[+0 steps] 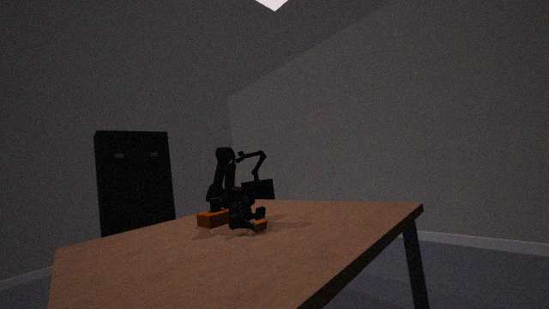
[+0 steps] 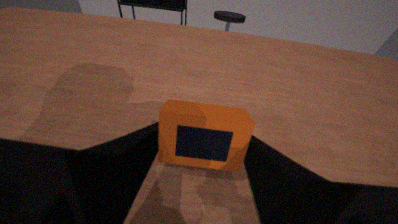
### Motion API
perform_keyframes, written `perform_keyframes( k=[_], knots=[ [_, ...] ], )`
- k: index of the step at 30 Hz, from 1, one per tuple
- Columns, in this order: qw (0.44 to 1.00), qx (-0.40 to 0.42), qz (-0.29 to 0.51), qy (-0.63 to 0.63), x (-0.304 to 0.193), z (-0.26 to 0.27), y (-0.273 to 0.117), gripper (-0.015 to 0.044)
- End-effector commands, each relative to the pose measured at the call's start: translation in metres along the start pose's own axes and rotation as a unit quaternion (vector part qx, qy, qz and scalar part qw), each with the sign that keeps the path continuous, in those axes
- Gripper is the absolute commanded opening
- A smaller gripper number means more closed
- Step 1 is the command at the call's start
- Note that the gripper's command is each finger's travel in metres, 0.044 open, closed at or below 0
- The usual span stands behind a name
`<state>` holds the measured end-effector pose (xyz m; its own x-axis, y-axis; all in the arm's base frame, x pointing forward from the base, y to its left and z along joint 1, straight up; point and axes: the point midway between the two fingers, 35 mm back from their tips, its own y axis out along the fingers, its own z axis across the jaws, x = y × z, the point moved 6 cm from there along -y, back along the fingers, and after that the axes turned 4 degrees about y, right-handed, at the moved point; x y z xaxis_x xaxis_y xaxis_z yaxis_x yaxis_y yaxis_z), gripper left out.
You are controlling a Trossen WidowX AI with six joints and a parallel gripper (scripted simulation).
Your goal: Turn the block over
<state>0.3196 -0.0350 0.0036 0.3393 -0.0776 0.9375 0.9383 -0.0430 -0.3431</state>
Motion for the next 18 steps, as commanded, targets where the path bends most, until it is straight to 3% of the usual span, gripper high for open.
perform_keyframes(
  k=[1, 9, 18],
  knots=[
    [1.000, 0.002, -0.004, 0.002, 0.0005, 0.0003, -0.0007, 0.0000],
    [1.000, 0.002, -0.004, 0.002, 0.0005, 0.0003, -0.0007, 0.0000],
    [1.000, 0.002, -0.004, 0.002, 0.0005, 0.0003, -0.0007, 0.0236]
  ],
)
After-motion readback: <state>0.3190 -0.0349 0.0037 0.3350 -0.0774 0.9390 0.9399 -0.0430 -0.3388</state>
